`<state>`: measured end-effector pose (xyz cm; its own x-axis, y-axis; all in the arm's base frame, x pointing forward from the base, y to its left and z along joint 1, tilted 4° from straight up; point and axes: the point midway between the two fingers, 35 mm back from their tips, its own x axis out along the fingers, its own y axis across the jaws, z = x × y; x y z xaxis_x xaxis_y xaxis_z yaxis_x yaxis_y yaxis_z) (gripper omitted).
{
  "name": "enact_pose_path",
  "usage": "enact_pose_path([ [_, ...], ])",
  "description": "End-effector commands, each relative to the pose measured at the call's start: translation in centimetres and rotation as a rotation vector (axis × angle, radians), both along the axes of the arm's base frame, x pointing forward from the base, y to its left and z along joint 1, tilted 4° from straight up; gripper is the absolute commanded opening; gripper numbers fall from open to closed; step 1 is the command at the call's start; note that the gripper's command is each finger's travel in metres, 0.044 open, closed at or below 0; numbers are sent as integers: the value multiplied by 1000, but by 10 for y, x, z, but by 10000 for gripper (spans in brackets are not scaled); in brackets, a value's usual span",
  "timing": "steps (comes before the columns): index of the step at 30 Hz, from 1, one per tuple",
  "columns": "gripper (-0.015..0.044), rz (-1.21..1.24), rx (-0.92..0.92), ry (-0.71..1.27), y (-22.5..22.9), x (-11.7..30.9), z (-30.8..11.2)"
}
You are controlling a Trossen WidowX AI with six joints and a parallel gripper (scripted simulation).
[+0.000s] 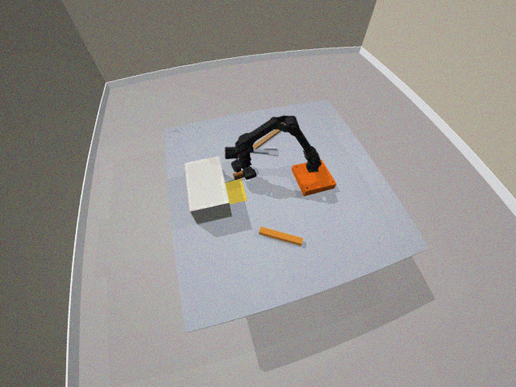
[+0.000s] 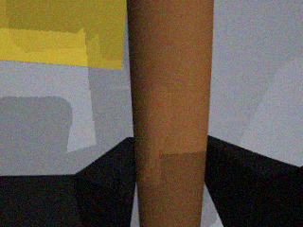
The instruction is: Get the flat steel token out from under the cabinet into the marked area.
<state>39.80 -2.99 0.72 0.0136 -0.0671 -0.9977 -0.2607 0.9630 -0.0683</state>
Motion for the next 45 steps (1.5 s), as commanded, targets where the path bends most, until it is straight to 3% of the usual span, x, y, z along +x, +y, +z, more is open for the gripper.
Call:
enact_pose_path([
  [1, 0, -2, -1, -2, 1, 6, 0],
  [45, 0, -2, 2, -3, 34, 13, -2],
])
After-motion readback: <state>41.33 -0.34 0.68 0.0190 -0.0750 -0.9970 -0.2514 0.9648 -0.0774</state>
